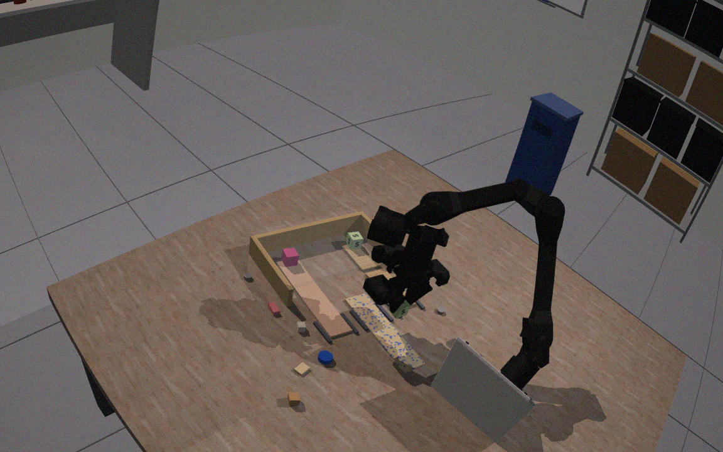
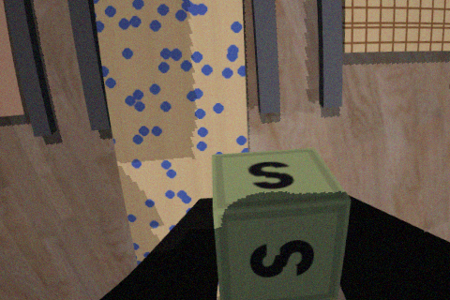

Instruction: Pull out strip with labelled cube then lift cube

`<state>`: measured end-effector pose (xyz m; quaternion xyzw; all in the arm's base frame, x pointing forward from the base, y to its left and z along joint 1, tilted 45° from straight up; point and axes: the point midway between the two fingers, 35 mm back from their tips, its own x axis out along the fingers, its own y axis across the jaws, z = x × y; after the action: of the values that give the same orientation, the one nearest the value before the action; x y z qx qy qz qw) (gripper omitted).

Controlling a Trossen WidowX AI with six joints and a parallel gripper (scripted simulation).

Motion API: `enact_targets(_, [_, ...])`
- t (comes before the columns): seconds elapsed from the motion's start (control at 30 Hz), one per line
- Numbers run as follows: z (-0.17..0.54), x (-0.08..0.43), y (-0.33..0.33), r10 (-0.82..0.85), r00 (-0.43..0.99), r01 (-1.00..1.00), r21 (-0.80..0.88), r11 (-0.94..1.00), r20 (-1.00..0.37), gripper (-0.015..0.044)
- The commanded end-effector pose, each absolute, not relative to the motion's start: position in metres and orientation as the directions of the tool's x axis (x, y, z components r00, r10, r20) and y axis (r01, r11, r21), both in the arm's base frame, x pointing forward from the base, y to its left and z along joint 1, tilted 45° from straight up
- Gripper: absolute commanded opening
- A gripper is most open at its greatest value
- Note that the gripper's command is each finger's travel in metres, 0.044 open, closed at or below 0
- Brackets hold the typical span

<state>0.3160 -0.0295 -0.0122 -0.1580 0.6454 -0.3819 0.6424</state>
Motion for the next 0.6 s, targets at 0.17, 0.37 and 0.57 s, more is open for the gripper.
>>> enact_targets(0.17, [-0.005,0.304,-0.021,-0.691,-0.12,0.292,-0.691,0.661,-0.712,0.0])
enact_targets(0.37, [0.015,0.306,-0.002,-0.691,-0.12,0.292,-0.691,0.662,-0.713,0.0])
enact_targets(0.57, [0.015,0.306,-0.002,-0.691,-0.12,0.292,-0.691,0.662,-0.713,0.0])
